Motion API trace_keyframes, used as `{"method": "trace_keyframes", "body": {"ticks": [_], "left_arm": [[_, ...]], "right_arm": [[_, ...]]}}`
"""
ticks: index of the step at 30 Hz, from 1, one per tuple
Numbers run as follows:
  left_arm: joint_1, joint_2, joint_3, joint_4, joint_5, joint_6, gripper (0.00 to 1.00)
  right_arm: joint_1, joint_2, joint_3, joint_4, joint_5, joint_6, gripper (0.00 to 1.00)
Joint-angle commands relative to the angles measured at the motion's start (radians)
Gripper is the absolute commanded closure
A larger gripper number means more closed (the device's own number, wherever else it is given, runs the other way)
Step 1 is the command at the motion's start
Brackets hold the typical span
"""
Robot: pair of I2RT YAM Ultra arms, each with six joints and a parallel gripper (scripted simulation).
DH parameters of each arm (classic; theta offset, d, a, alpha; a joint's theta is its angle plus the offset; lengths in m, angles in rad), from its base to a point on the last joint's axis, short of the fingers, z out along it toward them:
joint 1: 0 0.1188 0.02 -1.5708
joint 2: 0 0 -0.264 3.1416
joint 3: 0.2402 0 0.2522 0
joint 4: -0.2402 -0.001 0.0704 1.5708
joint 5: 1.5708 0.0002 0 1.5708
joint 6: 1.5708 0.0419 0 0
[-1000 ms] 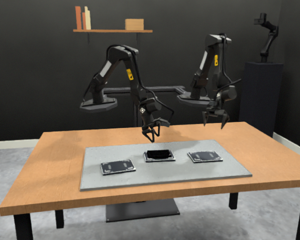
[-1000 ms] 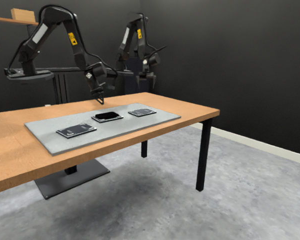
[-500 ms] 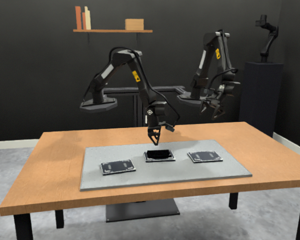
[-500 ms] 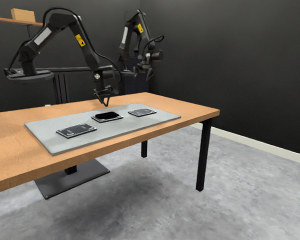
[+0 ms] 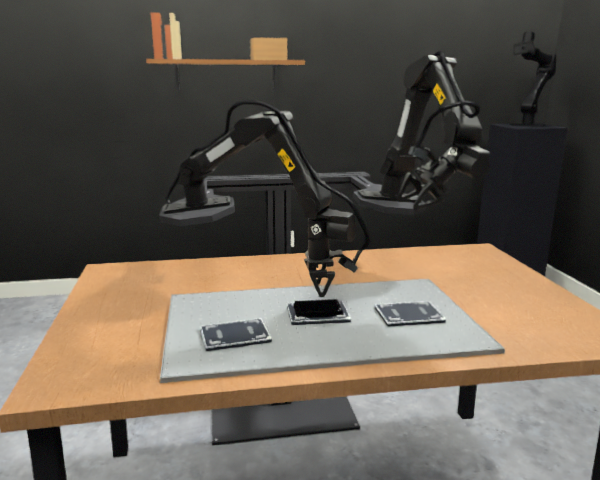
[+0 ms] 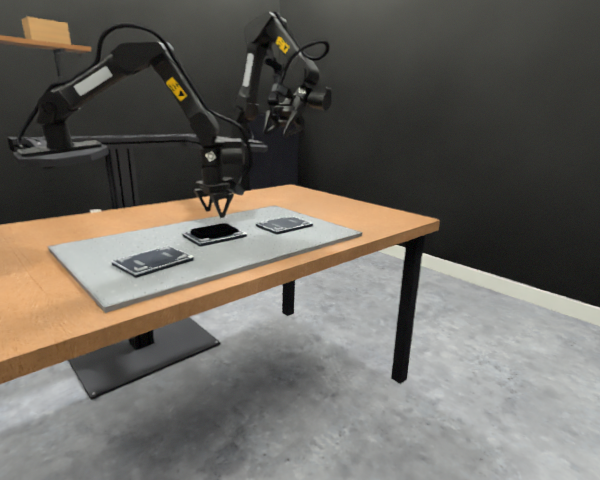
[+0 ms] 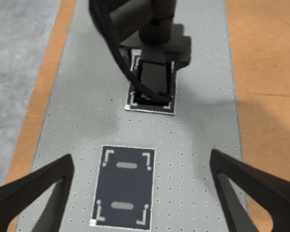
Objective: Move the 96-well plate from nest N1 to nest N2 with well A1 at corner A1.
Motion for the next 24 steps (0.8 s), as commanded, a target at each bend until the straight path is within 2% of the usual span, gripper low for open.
{"method": "trace_keyframes", "body": {"ticks": [1,24], "left_arm": [[0.01,0.0,0.036,-0.073,0.025,0.053,0.0],[0.011,0.003,0.039,-0.08,0.025,0.059,0.0]], "right_arm": [[0.009,0.015,0.038,-0.038,0.0,-0.011,0.0],[-0.003,0.08,0.046,0.031,0.001,-0.021,0.0]]}}
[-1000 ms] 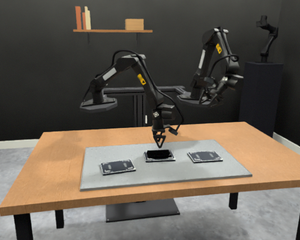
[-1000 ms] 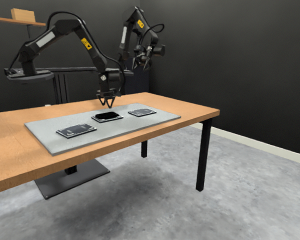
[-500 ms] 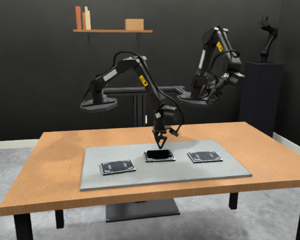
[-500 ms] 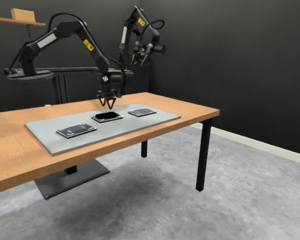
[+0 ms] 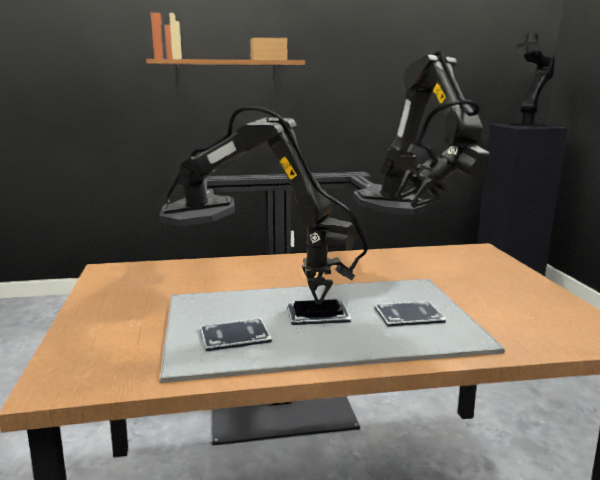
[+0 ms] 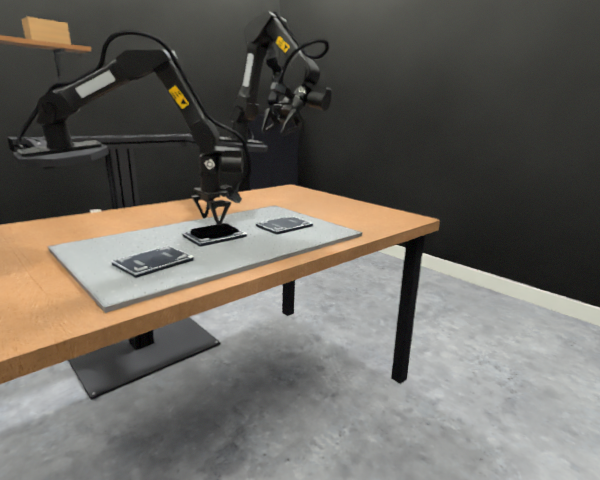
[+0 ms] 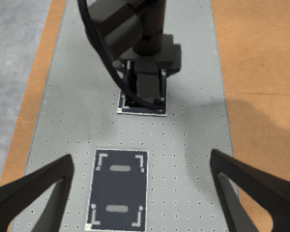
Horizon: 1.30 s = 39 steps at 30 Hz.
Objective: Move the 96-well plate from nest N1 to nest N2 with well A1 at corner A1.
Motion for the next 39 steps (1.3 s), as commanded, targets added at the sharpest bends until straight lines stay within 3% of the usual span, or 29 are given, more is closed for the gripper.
{"method": "trace_keyframes", "body": {"ticks": [1,31,39], "left_arm": [[0.009,0.003,0.025,-0.014,0.024,0.007,0.0],[0.009,0.003,0.025,-0.014,0.024,0.007,0.0],[0.009,0.003,0.025,-0.014,0.024,0.007,0.0]], "right_arm": [[-0.004,0.021,0.036,0.023,0.001,-0.011,0.0],[-0.011,0.099,0.073,0.051,-0.005,-0.016,0.0],[-0.009,0.089,0.059,0.053,-0.008,-0.015,0.11]]}}
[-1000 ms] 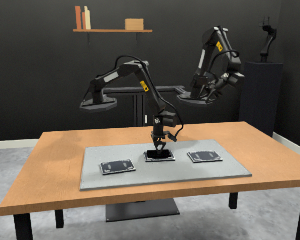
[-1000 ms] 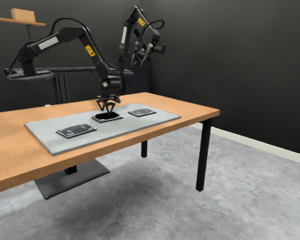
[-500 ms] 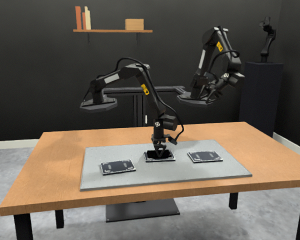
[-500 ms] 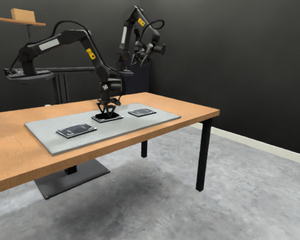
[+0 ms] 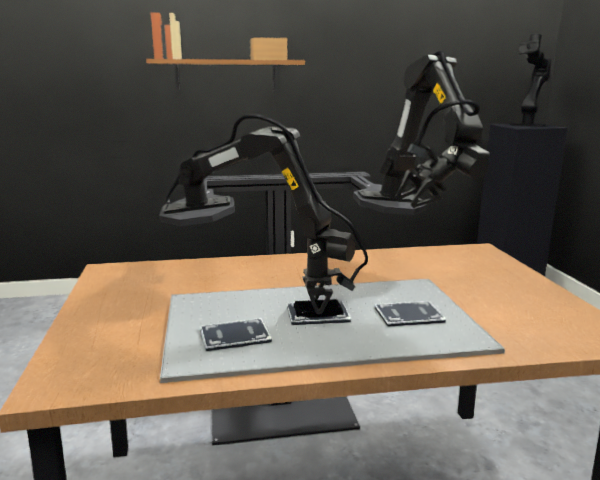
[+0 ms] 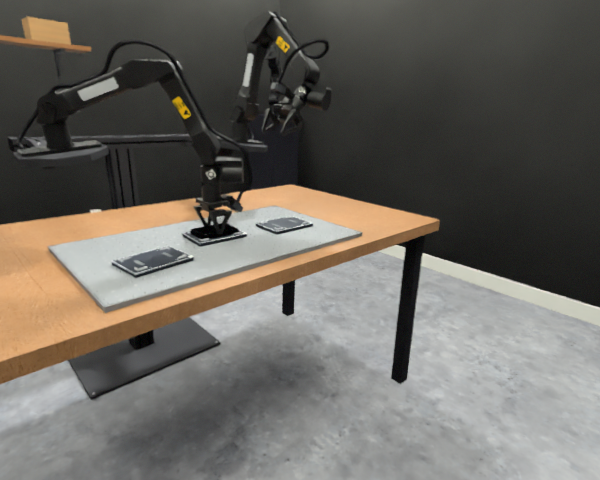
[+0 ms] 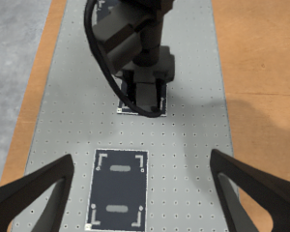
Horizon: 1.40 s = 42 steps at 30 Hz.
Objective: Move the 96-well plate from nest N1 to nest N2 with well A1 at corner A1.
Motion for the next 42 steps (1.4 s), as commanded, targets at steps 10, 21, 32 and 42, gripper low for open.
{"method": "trace_keyframes", "body": {"ticks": [10,21,32,42], "left_arm": [[0.009,0.003,0.025,-0.014,0.024,0.006,0.0],[0.009,0.003,0.025,-0.014,0.024,0.006,0.0],[-0.14,0.098,-0.041,0.444,-0.123,-0.323,0.0],[-0.433,0.294,-0.163,0.976,-0.294,-0.766,0.0]], "right_arm": [[0.001,-0.006,0.008,-0.005,-0.026,-0.002,0.33],[0.014,-0.12,-0.048,-0.08,-0.026,0.013,0.22],[-0.156,-0.205,-0.205,0.052,0.006,-0.241,0.22],[-0.427,-0.299,-0.343,0.11,0.001,-0.481,0.22]]}}
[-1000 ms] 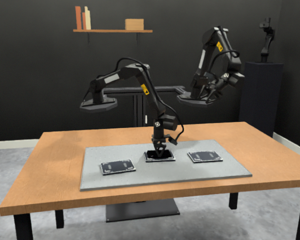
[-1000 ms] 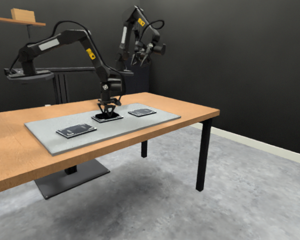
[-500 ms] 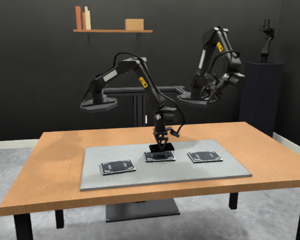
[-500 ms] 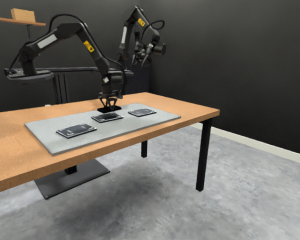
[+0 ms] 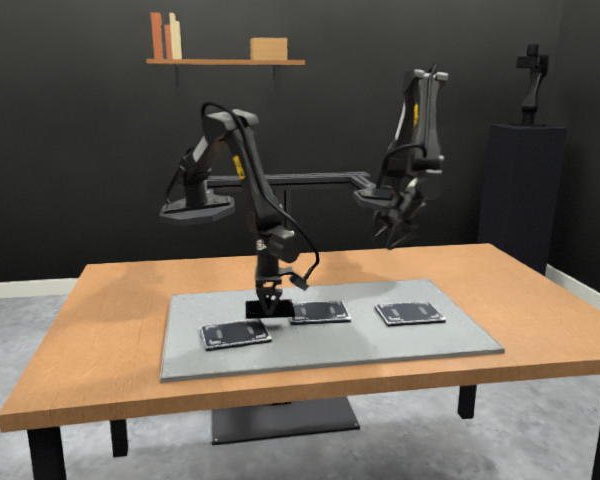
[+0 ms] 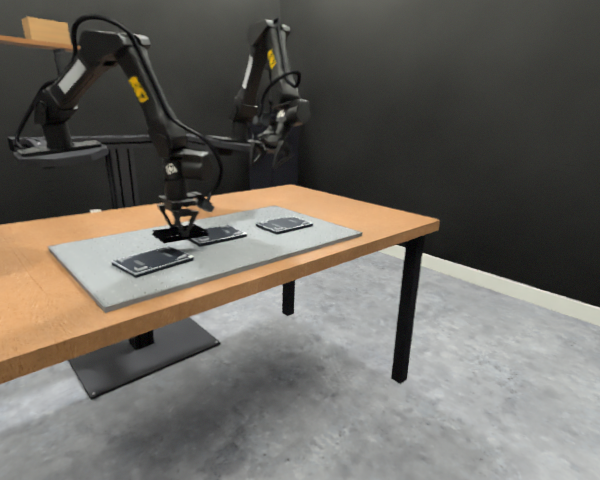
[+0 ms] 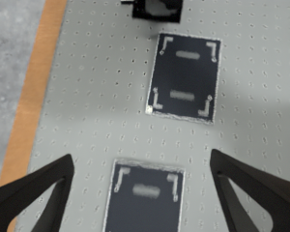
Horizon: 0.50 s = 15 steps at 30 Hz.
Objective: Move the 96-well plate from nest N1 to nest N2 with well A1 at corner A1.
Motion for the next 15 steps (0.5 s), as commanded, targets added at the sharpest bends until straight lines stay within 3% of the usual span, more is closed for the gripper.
{"method": "trace_keyframes", "body": {"ticks": [1,6,10,12,15], "left_arm": [[-0.106,0.062,-0.064,0.274,-0.087,-0.243,0.0],[-0.271,0.12,-0.149,0.548,-0.164,-0.427,0.0],[-0.347,0.152,-0.209,0.728,-0.234,-0.537,0.0],[-0.347,0.152,-0.209,0.728,-0.234,-0.537,0.0],[-0.414,0.185,-0.255,0.919,-0.297,-0.667,0.0]], "right_arm": [[-0.071,-0.043,-0.043,0.031,-0.008,-0.124,0.22],[-0.151,-0.059,-0.053,0.023,-0.013,-0.185,0.22],[-0.183,-0.064,-0.041,0.023,-0.023,-0.213,0.22],[-0.183,-0.064,-0.041,0.023,-0.023,-0.213,0.22],[-0.211,-0.066,-0.038,0.019,-0.024,-0.246,0.22]]}}
